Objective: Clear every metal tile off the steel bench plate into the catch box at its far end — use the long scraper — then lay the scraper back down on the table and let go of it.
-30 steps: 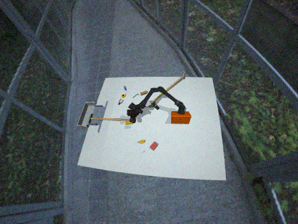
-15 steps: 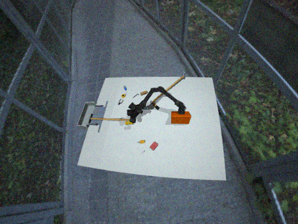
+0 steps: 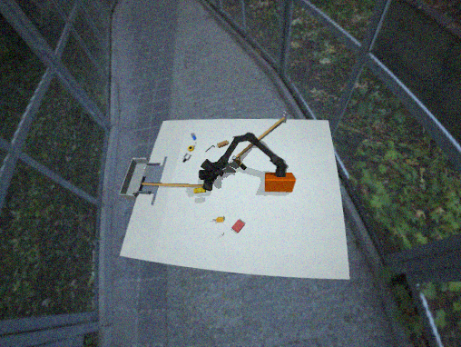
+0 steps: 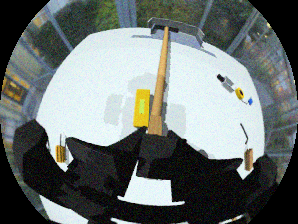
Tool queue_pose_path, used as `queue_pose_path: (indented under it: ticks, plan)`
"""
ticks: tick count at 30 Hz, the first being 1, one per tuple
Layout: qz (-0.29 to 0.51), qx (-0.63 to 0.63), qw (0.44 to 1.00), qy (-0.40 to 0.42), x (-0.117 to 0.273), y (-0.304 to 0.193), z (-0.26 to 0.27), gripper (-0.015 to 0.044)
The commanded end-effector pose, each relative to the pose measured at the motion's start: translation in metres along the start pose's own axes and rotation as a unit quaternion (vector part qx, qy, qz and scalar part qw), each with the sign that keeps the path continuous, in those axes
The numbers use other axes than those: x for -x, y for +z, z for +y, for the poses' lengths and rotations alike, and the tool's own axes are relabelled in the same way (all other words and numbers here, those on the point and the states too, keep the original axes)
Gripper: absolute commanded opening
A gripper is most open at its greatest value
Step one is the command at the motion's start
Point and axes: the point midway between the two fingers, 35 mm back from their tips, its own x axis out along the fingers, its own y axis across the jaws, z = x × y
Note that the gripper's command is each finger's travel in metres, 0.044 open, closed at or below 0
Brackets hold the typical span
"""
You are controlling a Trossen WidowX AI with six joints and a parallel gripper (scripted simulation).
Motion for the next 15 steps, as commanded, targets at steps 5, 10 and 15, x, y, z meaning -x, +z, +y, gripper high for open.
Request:
queue_pose_path:
  ticks: [5,10,15]
  plan:
    - [-0.003,0.000,1.000,0.002,0.012,-0.006,0.004,0.0000]
    - [-0.003,0.000,1.000,0.003,0.017,-0.011,0.005,0.0000]
    - [-0.003,0.000,1.000,0.003,0.022,-0.016,0.007,0.0000]
